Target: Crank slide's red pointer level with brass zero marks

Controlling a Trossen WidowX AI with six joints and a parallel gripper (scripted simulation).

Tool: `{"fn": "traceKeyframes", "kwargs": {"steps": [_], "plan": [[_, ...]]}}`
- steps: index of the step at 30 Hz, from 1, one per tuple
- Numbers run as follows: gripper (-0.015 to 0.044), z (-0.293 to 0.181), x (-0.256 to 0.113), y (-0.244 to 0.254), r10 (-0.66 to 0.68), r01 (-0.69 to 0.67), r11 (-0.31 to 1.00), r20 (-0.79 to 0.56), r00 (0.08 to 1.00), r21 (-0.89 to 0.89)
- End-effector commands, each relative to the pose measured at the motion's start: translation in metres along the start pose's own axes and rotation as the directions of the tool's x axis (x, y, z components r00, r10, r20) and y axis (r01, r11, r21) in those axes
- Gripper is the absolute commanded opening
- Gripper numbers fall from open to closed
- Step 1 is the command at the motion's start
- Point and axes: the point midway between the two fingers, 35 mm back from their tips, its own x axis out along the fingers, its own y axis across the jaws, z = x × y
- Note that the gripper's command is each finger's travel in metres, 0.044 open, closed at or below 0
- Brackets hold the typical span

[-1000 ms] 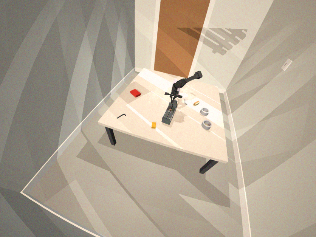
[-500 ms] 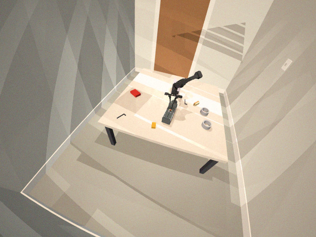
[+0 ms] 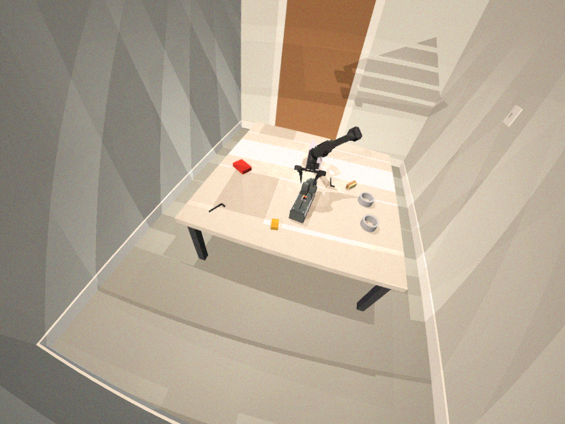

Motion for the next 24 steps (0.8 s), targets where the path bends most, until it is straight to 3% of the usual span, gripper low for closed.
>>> {"fn": "traceKeyframes", "kwargs": {"steps": [1, 12, 24], "plan": [[0.0282, 0.0000, 0.0000, 0.0000, 0.000, 0.000, 1.000, 0.000, 1.000, 0.000], [0.0000, 0.0000, 0.0000, 0.0000, 0.000, 0.000, 1.000, 0.000, 1.000, 0.000], [0.0000, 0.0000, 0.0000, 0.0001, 0.001, -0.001, 1.000, 0.000, 1.000, 0.000]]}}
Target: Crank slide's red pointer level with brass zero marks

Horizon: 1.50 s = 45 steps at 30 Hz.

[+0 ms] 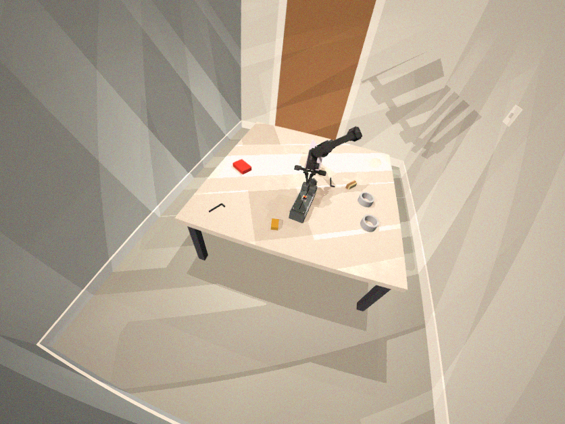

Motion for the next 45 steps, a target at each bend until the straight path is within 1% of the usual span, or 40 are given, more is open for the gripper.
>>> {"fn": "traceKeyframes", "kwargs": {"steps": [1, 5, 22, 23, 40, 45], "plan": [[0.0000, 0.0000, 0.0000, 0.0000, 0.000, 0.000, 1.000, 0.000, 1.000, 0.000], [0.0000, 0.0000, 0.0000, 0.0000, 0.000, 0.000, 1.000, 0.000, 1.000, 0.000], [0.0440, 0.0000, 0.0000, 0.0000, 0.000, 0.000, 1.000, 0.000, 1.000, 0.000], [0.0440, 0.0000, 0.0000, 0.0000, 0.000, 0.000, 1.000, 0.000, 1.000, 0.000], [0.0000, 0.0000, 0.0000, 0.0000, 0.000, 0.000, 1.000, 0.000, 1.000, 0.000], [0.0000, 0.0000, 0.0000, 0.0000, 0.000, 0.000, 1.000, 0.000, 1.000, 0.000]]}}
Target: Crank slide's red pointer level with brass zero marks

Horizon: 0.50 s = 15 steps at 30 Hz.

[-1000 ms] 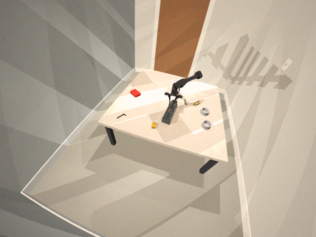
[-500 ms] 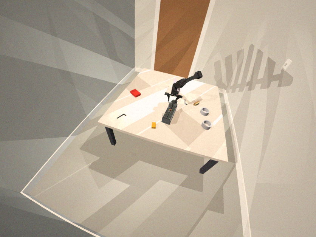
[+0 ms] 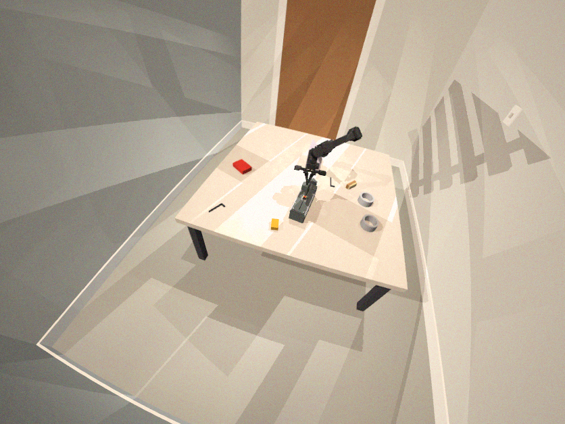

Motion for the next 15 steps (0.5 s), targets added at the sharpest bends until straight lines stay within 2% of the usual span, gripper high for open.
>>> {"fn": "traceKeyframes", "kwargs": {"steps": [1, 12, 15], "plan": [[0.0000, 0.0000, 0.0000, -0.0001, -0.001, 0.001, 1.000, 0.000, 1.000, 0.000], [0.0000, 0.0000, 0.0000, 0.0000, 0.000, 0.000, 1.000, 0.000, 1.000, 0.000], [0.0079, 0.0000, 0.0000, 0.0000, 0.000, 0.000, 1.000, 0.000, 1.000, 0.000]]}}
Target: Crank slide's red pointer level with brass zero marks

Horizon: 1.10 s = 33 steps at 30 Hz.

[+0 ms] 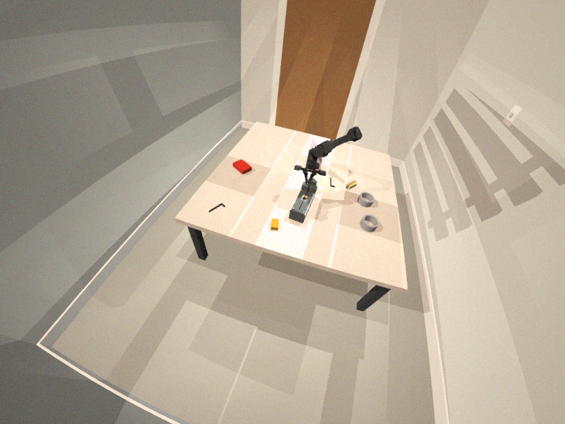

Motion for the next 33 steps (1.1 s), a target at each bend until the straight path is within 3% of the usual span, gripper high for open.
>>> {"fn": "traceKeyframes", "kwargs": {"steps": [1, 13, 15, 31, 33], "plan": [[0.0105, 0.0000, 0.0000, -0.0001, -0.001, 0.001, 1.000, 0.000, 1.000, 0.000], [0.0420, 0.0000, 0.0000, -0.0001, -0.001, 0.001, 1.000, 0.000, 1.000, 0.000], [0.0440, 0.0000, 0.0000, -0.0001, -0.001, 0.001, 1.000, 0.000, 1.000, 0.000], [0.0020, 0.0000, 0.0000, -0.0001, -0.001, 0.001, 1.000, 0.000, 1.000, 0.000], [0.0000, 0.0000, 0.0000, -0.0001, -0.001, 0.001, 1.000, 0.000, 1.000, 0.000]]}}
